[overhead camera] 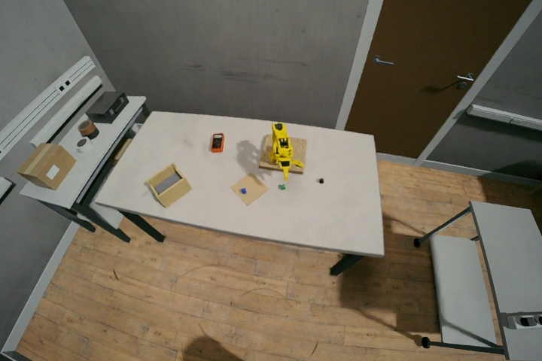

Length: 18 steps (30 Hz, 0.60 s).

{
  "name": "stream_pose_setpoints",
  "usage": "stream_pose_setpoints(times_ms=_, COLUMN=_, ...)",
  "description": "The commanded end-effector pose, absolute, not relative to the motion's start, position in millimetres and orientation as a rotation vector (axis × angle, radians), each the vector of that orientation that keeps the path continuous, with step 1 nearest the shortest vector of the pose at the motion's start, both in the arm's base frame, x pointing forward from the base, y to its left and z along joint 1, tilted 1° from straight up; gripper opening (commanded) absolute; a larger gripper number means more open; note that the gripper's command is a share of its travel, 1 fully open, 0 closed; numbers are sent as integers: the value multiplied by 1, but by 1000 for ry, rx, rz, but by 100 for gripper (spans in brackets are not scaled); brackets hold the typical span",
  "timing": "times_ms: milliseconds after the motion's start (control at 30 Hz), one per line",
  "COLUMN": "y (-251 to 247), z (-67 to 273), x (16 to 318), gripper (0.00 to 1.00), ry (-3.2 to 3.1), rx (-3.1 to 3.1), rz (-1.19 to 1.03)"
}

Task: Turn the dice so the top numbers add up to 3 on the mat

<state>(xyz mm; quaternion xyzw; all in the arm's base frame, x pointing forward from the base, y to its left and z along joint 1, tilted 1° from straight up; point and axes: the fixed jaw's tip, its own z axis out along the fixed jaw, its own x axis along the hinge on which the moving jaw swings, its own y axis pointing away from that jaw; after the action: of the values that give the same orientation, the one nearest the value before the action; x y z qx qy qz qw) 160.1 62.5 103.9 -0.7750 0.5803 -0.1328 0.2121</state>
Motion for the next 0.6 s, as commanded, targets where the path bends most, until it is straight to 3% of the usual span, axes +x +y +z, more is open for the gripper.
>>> stream_pose_setpoints(times_ms=0, y=64, z=105, x=159, gripper=28, ry=1652, rx=-2132, rz=-343)
stream_pose_setpoints(times_ms=567, y=72, z=103, x=161, gripper=28, ry=2119, rx=-1778, rz=-160)
